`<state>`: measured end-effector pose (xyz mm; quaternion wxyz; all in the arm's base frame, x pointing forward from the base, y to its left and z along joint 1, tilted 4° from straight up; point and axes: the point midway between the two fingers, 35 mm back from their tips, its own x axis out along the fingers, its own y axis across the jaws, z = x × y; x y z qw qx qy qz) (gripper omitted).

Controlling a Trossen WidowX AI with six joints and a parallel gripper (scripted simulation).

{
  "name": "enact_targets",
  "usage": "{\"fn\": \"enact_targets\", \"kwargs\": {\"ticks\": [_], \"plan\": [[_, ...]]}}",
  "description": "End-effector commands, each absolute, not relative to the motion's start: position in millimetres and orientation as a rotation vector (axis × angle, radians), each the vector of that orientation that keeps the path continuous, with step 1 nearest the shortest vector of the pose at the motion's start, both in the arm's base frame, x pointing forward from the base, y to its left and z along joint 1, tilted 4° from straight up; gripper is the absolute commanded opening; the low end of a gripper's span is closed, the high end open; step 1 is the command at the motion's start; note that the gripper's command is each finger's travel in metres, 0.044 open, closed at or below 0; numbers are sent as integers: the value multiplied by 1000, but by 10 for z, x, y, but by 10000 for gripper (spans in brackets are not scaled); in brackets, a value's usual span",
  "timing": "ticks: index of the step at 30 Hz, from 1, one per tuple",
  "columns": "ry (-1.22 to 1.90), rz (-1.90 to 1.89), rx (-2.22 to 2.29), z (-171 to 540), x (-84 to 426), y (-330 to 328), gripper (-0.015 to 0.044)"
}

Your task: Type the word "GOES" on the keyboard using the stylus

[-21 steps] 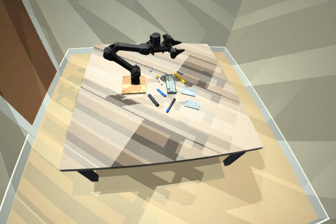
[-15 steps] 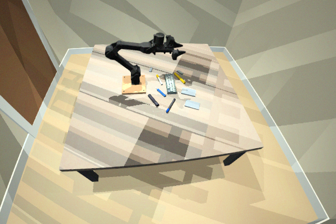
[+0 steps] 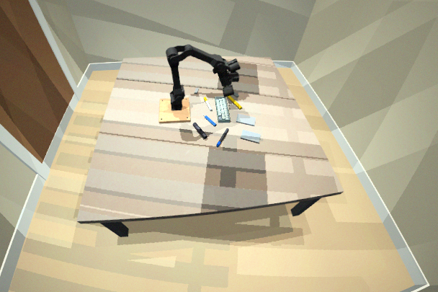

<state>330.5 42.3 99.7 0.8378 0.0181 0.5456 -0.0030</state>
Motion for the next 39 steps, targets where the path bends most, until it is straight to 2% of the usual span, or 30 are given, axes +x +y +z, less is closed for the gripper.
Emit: {"fn": "enact_targets", "kwargs": {"ticks": [1, 17, 23, 35, 39], "plan": [[1503, -77, -4, 538, 2989, 457, 0], [1551, -88, -13, 491, 2940, 437, 0], [1551, -93, -18, 535, 2909, -210, 0], [1551, -93, -18, 538, 2907, -255, 0], [1551, -97, -22, 573, 2898, -718, 0]]}}
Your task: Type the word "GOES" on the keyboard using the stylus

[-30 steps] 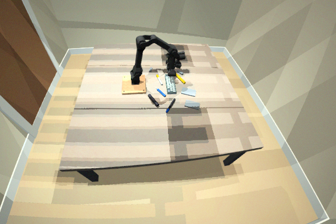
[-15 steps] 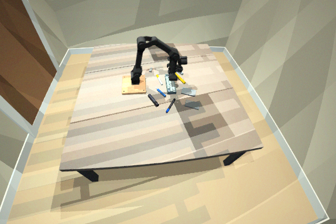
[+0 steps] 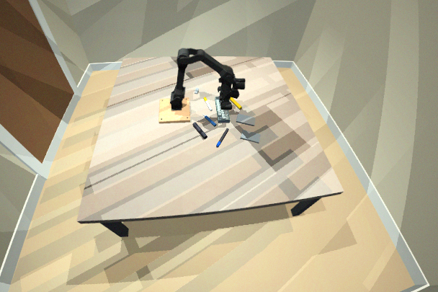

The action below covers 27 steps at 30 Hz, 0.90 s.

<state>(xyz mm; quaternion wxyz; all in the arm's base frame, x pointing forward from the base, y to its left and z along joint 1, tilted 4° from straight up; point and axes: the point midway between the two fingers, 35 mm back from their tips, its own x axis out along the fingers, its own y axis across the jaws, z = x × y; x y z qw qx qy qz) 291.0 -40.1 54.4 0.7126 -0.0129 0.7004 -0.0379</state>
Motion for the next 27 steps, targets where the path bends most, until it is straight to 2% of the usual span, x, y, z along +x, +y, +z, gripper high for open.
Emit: {"fn": "enact_targets", "kwargs": {"ticks": [1, 13, 19, 27], "plan": [[1551, -98, -23, 582, 2885, -832, 0], [1551, -99, -23, 589, 2871, -924, 0], [1554, -96, -21, 558, 2575, -636, 0], [1554, -96, -21, 556, 2562, -624, 0]]}}
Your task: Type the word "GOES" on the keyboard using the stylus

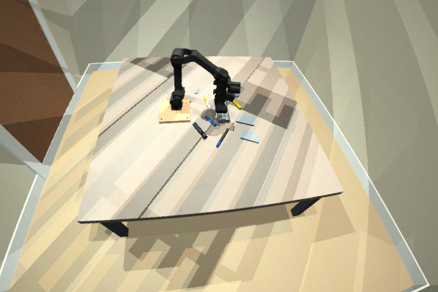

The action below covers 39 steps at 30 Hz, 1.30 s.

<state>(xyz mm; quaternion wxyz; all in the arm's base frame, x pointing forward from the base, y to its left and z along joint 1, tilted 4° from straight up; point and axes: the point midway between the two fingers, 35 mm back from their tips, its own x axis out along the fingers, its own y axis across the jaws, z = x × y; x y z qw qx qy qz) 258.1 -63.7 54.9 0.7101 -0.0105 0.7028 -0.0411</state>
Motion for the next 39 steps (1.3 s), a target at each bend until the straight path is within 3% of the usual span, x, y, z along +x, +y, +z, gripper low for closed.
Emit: {"fn": "enact_targets", "kwargs": {"ticks": [1, 11, 23, 29, 39], "plan": [[1554, -96, -21, 556, 2562, -624, 0], [1554, -90, -15, 499, 2603, 172, 0], [1554, -90, -15, 498, 2601, 190, 0], [1554, -90, -15, 1073, 2598, 230, 0], [1549, -87, -19, 1050, 2616, 227, 0]]}}
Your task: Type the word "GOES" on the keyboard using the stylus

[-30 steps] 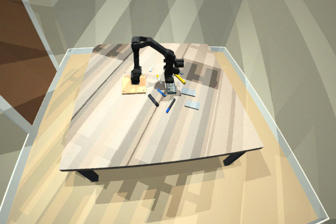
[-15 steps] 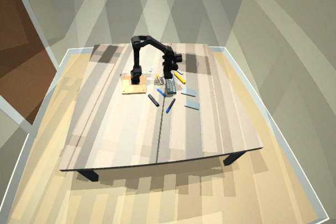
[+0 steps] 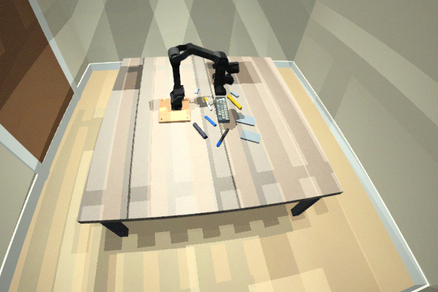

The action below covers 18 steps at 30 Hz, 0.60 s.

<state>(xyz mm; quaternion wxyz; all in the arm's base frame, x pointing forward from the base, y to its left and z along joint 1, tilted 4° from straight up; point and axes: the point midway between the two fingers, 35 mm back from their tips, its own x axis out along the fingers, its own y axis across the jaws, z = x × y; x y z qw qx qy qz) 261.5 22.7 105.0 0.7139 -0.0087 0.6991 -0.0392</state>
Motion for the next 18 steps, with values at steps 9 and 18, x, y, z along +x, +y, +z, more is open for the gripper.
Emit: {"fn": "enact_targets", "kwargs": {"ticks": [9, 18], "plan": [[1549, -87, -19, 1049, 2615, 227, 0], [1549, -87, -19, 1050, 2615, 227, 0]]}}
